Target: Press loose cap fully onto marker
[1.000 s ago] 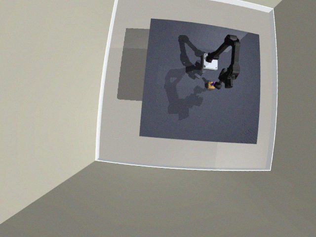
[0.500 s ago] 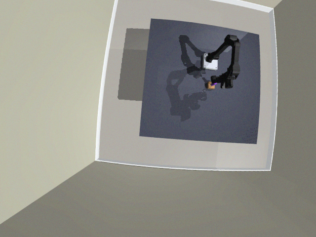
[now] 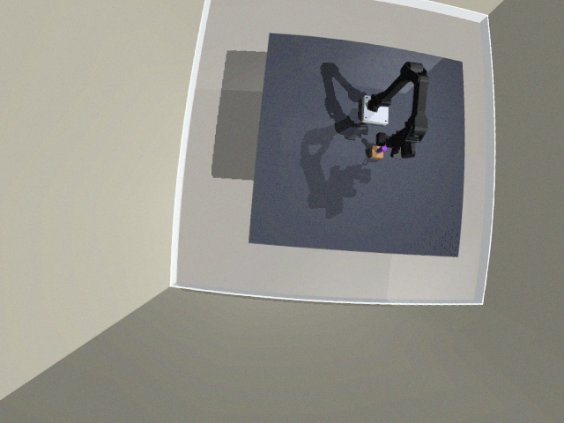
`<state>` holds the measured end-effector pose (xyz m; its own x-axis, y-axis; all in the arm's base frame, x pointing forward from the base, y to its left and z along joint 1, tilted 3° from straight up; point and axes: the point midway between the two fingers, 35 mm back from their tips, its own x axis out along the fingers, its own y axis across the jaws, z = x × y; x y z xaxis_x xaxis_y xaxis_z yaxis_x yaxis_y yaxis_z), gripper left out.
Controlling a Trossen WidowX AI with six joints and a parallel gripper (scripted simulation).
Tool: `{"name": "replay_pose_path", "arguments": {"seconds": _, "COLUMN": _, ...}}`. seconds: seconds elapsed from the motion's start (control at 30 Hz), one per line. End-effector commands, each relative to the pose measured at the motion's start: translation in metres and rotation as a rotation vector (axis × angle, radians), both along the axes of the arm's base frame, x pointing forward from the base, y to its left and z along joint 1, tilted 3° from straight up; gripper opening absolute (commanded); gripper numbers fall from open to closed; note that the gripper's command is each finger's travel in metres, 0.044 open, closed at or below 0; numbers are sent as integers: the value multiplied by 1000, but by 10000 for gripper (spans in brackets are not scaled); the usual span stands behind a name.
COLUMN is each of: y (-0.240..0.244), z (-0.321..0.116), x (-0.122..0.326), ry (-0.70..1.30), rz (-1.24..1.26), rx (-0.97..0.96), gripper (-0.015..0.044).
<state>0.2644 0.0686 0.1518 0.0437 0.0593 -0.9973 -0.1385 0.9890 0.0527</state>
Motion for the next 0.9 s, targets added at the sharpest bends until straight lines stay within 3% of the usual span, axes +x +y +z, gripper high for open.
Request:
{"name": "replay_pose_path", "arguments": {"seconds": 0.0, "y": 0, "z": -5, "x": 0, "ry": 1, "rz": -7, "rx": -3, "gripper": 0}}
{"name": "replay_pose_path", "arguments": {"seconds": 0.87, "y": 2, "z": -31, "x": 2, "ry": -6, "rz": -1, "rx": 0, "gripper": 0}}
